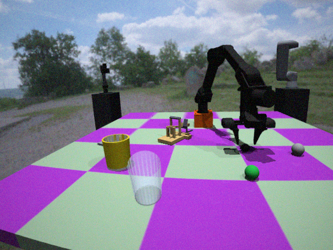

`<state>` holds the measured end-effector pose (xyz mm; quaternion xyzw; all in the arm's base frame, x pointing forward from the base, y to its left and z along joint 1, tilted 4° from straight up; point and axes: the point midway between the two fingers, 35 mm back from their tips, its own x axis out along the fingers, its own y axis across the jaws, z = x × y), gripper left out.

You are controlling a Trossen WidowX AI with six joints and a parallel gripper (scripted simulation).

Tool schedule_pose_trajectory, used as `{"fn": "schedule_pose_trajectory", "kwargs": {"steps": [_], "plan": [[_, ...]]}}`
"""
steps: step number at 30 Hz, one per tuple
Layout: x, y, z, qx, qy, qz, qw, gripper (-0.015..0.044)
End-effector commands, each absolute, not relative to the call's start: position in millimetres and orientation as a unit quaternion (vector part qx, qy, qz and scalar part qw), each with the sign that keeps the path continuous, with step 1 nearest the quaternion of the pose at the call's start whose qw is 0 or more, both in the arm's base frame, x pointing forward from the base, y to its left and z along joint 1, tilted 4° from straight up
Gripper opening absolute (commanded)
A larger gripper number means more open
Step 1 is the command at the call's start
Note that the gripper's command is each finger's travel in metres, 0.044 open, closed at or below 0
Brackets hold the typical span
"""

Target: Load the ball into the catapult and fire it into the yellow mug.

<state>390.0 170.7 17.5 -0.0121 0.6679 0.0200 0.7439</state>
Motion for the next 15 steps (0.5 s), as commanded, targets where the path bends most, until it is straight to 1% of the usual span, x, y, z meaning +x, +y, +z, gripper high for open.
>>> {"fn": "schedule_pose_trajectory", "kwargs": {"steps": [1, 10, 15], "plan": [[389.6, 169.4, 8.1, -0.013, 0.671, 0.017, 0.742, 0.0300], [390.6, 169.4, -4.0, -0.013, 0.671, 0.016, 0.742, 0.0300], [390.6, 169.4, -4.0, -0.013, 0.671, 0.016, 0.742, 0.0169]]}}
